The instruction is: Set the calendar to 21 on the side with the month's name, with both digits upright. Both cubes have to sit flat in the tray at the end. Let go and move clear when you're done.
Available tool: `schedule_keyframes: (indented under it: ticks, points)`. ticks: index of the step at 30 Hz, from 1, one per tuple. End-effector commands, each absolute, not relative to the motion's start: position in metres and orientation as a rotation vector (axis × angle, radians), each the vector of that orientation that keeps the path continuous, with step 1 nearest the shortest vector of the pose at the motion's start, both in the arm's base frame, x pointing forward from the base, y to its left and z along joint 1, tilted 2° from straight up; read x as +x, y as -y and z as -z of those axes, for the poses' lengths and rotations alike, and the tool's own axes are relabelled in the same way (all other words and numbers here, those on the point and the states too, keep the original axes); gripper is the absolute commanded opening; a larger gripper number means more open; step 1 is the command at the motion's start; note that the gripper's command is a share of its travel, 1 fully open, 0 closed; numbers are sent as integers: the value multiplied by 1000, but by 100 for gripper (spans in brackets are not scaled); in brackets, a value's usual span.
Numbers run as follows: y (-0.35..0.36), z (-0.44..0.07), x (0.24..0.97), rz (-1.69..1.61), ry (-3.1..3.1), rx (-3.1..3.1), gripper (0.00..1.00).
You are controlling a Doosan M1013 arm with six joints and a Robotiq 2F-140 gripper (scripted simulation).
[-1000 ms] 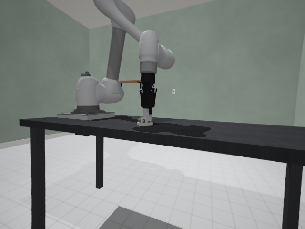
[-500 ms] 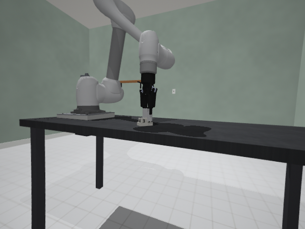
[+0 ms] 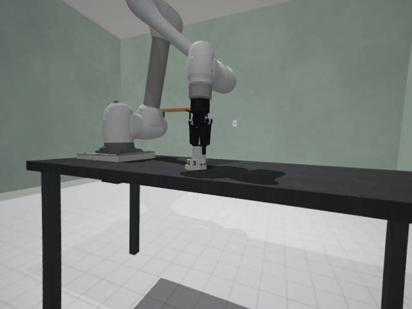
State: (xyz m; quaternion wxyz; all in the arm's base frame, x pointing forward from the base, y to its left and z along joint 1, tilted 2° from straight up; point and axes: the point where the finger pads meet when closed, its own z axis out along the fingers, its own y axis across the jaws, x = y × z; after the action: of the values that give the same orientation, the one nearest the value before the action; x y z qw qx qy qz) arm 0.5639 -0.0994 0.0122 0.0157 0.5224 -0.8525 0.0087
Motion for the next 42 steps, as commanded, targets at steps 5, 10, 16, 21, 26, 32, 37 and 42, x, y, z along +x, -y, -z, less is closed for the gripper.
schedule_keyframes:
  ticks: [5,10,16,21,26,32,37,42]
  points:
    - [101,-15,560,-21,2649,1621,35]
    - [101,-35,560,-21,2649,1621,35]
    - [100,-62,561,-21,2649,1621,35]
    - [99,-82,561,-21,2649,1621,35]
    - [99,-96,562,-21,2649,1621,35]
    - [99,-98,562,-21,2649,1621,100]
    - [99,-98,562,-21,2649,1621,100]
    - [99,-98,562,-21,2649,1621,100]
